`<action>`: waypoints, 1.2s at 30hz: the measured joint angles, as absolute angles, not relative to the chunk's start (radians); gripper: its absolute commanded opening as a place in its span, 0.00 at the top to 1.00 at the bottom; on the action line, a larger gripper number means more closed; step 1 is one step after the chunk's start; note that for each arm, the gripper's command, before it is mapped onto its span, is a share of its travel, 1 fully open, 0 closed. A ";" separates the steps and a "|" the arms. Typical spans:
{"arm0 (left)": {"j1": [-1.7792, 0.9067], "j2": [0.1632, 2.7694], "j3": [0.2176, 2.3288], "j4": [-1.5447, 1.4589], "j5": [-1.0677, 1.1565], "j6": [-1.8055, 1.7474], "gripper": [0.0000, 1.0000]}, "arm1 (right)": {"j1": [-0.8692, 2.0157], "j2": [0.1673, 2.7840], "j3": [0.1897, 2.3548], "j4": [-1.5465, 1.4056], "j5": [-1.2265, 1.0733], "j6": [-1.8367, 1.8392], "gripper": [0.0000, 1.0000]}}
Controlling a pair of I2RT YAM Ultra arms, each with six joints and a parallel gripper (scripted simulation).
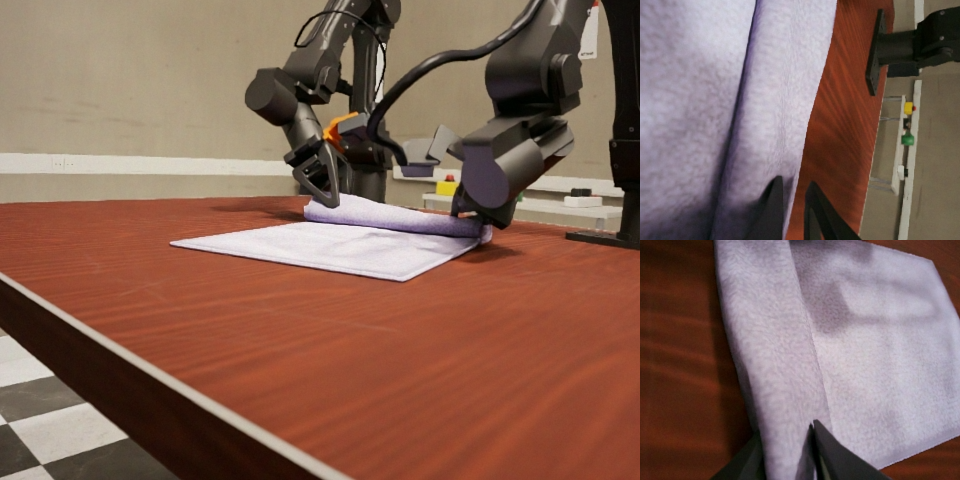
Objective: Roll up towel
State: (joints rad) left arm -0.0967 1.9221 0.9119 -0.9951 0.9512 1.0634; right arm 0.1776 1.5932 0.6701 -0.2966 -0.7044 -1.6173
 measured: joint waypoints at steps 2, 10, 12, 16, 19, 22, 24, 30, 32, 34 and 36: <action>-0.097 1.922 0.912 -0.995 0.951 1.063 0.80 | 0.178 1.593 0.670 -0.297 -0.704 -1.617 0.72; -0.097 1.922 0.912 -0.995 0.951 1.063 0.80 | 0.178 1.593 0.670 -0.296 -0.707 -1.617 0.74; -0.097 1.922 0.912 -0.995 0.951 1.063 0.80 | 0.178 1.593 0.670 -0.296 -0.707 -1.617 0.75; -0.097 1.922 0.912 -0.995 0.951 1.063 0.80 | 0.178 1.593 0.670 -0.294 -0.708 -1.617 0.76; -0.097 1.922 0.912 -0.995 0.951 1.063 0.80 | 0.178 1.593 0.670 -0.294 -0.709 -1.617 0.76; -0.097 1.922 0.912 -0.995 0.951 1.063 0.80 | 0.178 1.593 0.670 -0.293 -0.709 -1.617 0.77; -0.097 1.922 0.912 -0.995 0.951 1.063 0.80 | 0.178 1.593 0.670 -0.292 -0.709 -1.617 0.78; -0.097 1.922 0.912 -1.013 0.963 1.063 0.63 | 0.178 1.593 0.670 -0.291 -0.710 -1.617 0.79; -0.096 1.921 0.912 -1.032 0.974 1.063 0.59 | 0.178 1.593 0.670 -0.291 -0.710 -1.617 0.79; -0.096 1.921 0.912 -1.040 0.979 1.064 0.54 | 0.178 1.593 0.670 -0.291 -0.710 -1.617 0.79; -0.094 1.921 0.912 -1.052 0.987 1.064 0.45 | 0.178 1.593 0.670 -0.290 -0.710 -1.617 0.79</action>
State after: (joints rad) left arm -0.0937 1.9213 0.9119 -1.0523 0.9874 1.0641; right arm 0.1776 1.5932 0.6701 -0.2905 -0.7097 -1.6173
